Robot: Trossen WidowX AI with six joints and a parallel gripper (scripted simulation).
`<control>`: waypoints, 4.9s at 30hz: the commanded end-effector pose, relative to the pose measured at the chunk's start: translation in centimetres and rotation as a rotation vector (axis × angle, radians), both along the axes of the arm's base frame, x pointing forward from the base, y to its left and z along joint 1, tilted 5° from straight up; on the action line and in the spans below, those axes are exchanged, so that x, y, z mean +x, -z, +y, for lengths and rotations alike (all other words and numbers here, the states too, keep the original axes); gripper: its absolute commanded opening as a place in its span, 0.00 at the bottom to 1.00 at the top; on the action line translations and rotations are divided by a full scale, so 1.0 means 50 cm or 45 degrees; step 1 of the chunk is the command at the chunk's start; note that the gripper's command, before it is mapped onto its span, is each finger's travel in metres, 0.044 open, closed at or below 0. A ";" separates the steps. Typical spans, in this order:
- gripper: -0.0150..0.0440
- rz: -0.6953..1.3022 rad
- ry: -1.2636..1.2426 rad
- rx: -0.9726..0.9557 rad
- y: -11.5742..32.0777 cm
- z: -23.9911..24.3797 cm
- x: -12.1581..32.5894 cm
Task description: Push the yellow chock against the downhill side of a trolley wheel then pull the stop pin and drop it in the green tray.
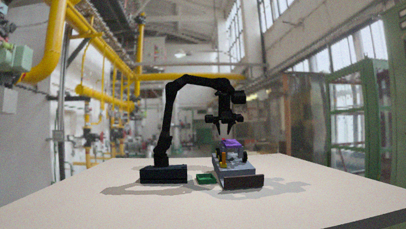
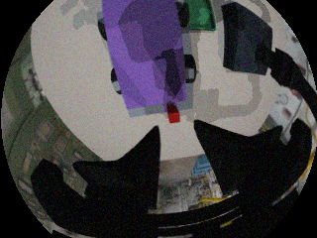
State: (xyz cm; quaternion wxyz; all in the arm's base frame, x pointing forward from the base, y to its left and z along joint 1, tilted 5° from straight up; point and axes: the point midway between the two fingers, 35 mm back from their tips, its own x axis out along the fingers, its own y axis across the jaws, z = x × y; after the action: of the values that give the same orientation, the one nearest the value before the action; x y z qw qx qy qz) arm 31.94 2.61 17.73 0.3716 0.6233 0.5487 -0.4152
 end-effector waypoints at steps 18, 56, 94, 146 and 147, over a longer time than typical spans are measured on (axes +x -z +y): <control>0.58 0.005 0.002 0.006 0.051 0.022 0.001; 0.30 0.000 -0.002 0.003 0.109 0.046 0.006; 0.25 0.005 0.002 0.006 0.050 0.027 -0.001; 0.25 0.010 0.002 0.010 0.013 0.101 -0.105; 0.25 0.010 0.002 0.010 0.013 0.102 -0.112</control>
State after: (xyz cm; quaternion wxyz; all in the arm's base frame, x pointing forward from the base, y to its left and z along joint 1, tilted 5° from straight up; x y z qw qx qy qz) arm 27.13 7.60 17.08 0.3673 0.6226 0.5521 -0.4155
